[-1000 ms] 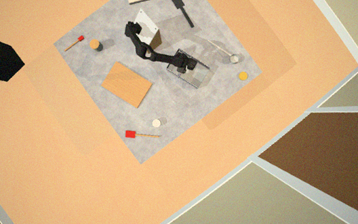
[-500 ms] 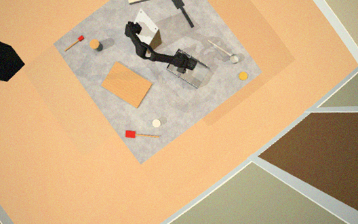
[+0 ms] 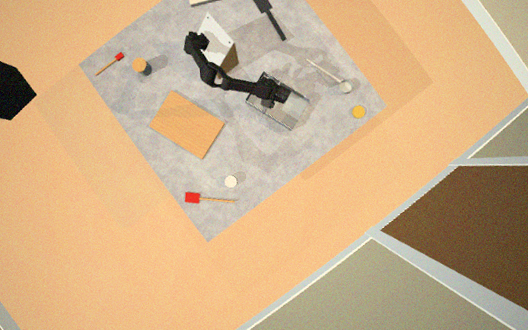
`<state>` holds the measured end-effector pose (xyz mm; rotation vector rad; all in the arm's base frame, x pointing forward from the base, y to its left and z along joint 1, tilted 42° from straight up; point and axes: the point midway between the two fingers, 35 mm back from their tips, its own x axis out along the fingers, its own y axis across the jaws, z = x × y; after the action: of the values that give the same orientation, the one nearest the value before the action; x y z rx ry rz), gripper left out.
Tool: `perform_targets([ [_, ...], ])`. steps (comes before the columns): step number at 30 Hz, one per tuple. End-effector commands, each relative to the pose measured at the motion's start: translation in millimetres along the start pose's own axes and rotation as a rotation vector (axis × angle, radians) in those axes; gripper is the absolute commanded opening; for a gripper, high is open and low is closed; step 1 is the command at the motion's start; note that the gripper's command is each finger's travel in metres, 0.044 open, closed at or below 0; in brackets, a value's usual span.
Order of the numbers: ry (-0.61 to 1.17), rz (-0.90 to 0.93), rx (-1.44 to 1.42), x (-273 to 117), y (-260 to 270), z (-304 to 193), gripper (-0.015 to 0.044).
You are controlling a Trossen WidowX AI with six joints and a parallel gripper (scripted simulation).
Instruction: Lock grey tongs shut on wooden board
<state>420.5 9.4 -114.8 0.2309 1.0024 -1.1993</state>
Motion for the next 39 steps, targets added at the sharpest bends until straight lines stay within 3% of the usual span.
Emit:
perform_targets([
  [1,0.001,0.002,0.003,0,1,0,0.0167],
  [24,0.001,0.002,0.003,0,1,0,0.0014],
  [30,0.001,0.002,0.003,0,1,0,-0.0143],
  [35,0.001,0.002,0.002,-2,1,0,-0.0150],
  [39,0.003,0.001,-0.003,-38,4,-1,-0.0150],
])
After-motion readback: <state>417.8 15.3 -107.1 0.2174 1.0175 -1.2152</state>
